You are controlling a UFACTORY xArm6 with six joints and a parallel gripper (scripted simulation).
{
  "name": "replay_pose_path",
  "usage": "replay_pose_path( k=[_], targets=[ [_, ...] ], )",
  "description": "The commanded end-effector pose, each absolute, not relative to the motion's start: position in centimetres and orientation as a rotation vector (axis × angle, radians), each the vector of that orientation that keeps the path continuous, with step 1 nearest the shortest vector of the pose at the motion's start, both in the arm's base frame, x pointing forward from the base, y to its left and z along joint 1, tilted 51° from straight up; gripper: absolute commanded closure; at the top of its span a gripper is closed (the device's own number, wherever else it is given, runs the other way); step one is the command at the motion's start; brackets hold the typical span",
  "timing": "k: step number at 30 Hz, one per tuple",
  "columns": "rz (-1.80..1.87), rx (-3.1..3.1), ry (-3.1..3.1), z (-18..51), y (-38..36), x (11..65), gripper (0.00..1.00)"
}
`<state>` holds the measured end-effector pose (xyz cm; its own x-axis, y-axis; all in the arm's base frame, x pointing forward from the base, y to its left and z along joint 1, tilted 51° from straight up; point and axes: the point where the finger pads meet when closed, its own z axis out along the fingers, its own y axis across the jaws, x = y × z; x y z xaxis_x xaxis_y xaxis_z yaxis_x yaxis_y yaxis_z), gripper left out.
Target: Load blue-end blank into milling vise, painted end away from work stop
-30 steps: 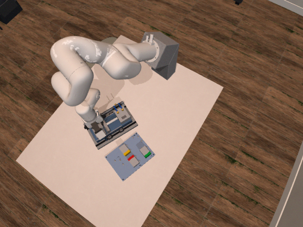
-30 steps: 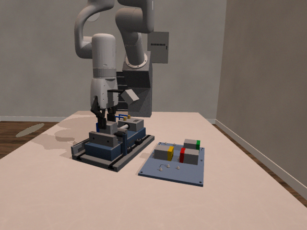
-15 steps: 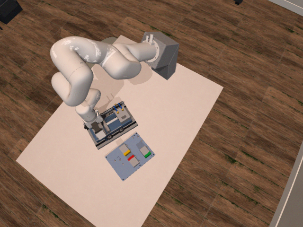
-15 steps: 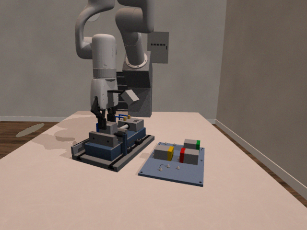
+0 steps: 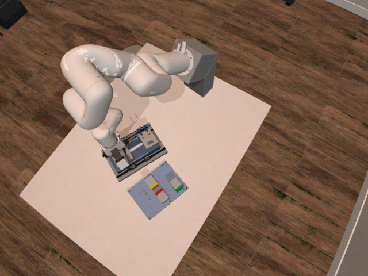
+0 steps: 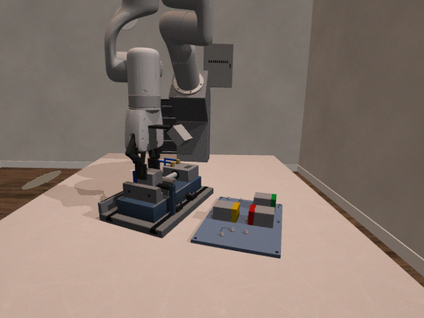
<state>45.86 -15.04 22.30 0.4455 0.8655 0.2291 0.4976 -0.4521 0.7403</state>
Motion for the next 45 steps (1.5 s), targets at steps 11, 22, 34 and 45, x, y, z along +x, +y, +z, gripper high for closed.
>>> replay_pose_path(
  k=[11, 22, 34, 45],
  targets=[
    [0.813, 2.108, 1.136, 22.32, -15.06, 45.96, 1.00],
    [0.813, 2.107, 1.135, 22.27, -15.07, 46.01, 1.00],
    [0.813, 2.107, 1.135, 22.12, -15.10, 46.17, 1.00],
    [0.813, 2.108, 1.136, 22.21, -15.02, 46.26, 1.00]
  ],
)
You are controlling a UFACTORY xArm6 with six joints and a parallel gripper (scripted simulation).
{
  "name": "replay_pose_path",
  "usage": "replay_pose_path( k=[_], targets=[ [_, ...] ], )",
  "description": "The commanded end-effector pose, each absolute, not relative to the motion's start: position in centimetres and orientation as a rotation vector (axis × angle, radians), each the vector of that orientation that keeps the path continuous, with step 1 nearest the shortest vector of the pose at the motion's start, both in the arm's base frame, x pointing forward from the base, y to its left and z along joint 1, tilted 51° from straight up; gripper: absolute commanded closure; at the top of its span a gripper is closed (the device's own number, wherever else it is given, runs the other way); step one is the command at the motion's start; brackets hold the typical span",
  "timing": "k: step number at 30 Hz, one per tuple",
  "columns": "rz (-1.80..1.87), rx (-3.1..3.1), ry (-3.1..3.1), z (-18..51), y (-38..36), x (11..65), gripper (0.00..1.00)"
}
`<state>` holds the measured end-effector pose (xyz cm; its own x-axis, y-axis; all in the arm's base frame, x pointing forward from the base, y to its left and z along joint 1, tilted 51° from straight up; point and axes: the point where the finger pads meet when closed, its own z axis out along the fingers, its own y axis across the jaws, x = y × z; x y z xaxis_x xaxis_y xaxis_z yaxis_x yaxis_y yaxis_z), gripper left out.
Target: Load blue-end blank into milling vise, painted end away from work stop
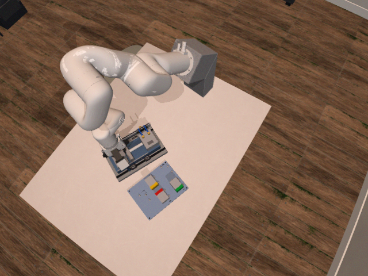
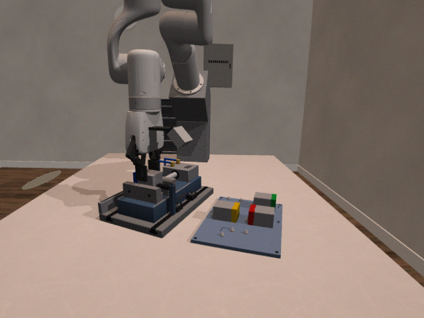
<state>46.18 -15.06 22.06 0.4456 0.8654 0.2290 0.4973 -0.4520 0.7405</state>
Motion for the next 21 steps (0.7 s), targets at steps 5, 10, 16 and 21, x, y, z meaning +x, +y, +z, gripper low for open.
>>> replay_pose_path(
  k=[5, 10, 16, 21],
  targets=[
    [0.813, 2.107, 1.135, 22.30, -14.94, 46.35, 1.00],
    [0.813, 2.107, 1.135, 22.30, -14.94, 46.35, 1.00],
    [0.813, 2.108, 1.135, 22.41, -14.85, 46.46, 1.00],
    [0.813, 2.107, 1.135, 22.54, -14.74, 46.60, 1.00]
  ],
)
